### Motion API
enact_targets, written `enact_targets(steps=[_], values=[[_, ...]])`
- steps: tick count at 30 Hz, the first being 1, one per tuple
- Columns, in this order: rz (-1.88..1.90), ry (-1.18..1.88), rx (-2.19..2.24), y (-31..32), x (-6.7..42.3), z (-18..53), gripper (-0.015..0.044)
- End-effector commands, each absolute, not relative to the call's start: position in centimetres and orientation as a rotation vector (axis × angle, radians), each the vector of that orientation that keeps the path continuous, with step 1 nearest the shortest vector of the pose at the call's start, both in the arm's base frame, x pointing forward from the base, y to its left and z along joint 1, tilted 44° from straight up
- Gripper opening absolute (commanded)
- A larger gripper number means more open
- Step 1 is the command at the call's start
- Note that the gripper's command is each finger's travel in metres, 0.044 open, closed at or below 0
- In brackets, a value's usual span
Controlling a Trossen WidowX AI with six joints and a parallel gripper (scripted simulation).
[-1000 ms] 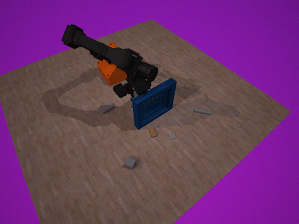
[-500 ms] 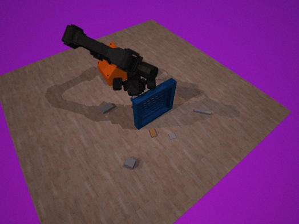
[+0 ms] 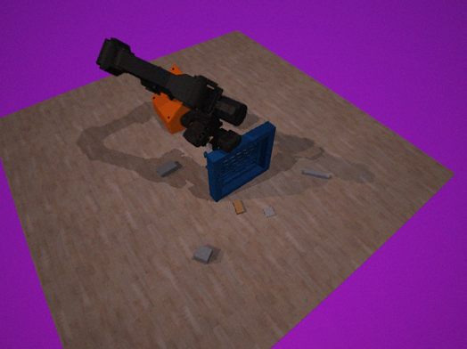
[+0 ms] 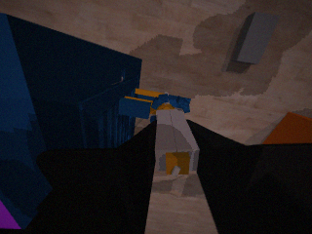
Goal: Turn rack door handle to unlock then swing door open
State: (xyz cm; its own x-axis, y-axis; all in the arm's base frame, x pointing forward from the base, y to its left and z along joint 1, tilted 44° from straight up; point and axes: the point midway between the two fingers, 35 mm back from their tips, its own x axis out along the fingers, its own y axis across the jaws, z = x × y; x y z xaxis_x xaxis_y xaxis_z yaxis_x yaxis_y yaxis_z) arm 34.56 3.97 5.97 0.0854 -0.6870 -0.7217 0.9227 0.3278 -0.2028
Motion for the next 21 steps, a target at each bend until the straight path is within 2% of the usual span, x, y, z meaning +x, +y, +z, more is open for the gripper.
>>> enact_targets(steps=[1, 10, 18, 21], values=[[-1.308, 0.739, 0.476, 3.92, 34.59, 5.97, 0.0021], [-1.465, 0.468, 0.803, 3.91, 34.60, 5.97, 0.0021], [-1.468, 0.463, 0.809, 3.91, 34.60, 5.97, 0.0021], [-1.468, 0.463, 0.809, 3.91, 34.60, 5.97, 0.0099]])
